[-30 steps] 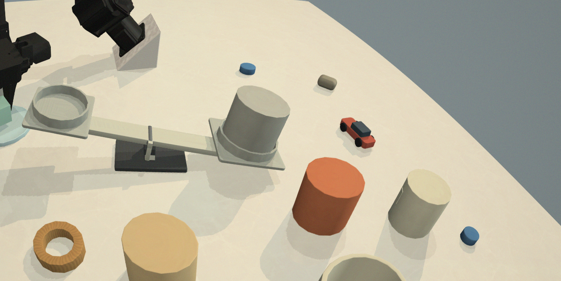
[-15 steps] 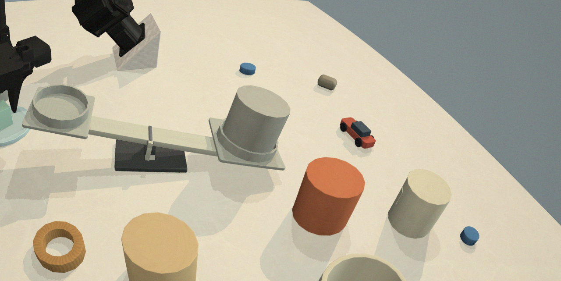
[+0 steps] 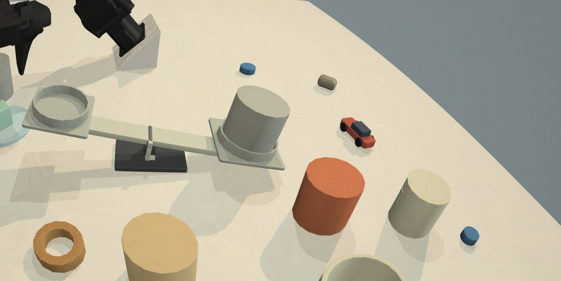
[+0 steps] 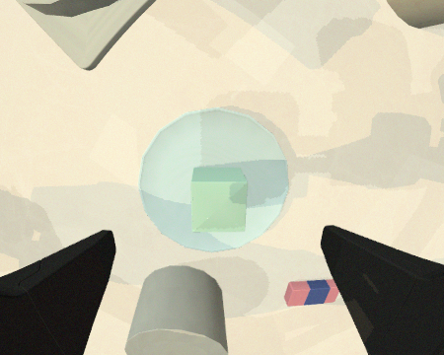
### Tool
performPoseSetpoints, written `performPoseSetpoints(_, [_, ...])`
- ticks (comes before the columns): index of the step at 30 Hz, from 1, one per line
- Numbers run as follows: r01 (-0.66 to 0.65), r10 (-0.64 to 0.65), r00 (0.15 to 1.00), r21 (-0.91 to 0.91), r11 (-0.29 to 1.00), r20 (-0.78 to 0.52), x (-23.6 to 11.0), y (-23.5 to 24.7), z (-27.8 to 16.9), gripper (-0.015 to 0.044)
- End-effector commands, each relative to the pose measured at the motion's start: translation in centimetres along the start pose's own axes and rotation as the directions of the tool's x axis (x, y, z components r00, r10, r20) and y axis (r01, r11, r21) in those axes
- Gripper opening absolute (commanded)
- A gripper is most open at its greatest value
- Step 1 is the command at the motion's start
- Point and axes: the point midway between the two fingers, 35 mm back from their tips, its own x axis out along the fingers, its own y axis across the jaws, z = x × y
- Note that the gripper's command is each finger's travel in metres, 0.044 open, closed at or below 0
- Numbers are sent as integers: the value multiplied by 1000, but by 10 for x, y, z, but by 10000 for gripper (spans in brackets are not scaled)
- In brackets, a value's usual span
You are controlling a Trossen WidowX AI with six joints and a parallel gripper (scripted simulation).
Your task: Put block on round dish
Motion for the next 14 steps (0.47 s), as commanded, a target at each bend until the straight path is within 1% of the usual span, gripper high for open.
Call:
performPoseSetpoints(1, [1,-1,1000,1,1000,0,-19,0,0,440])
performPoseSetpoints(2, [2,-2,1000,-1,1000,1,-29,0,-1,440])
performPoseSetpoints(4, [3,-3,1000,-3,1000,2,-37,1,-1,440])
performPoseSetpoints(14, [3,-3,1000,-3,1000,2,-37,1,-1,440])
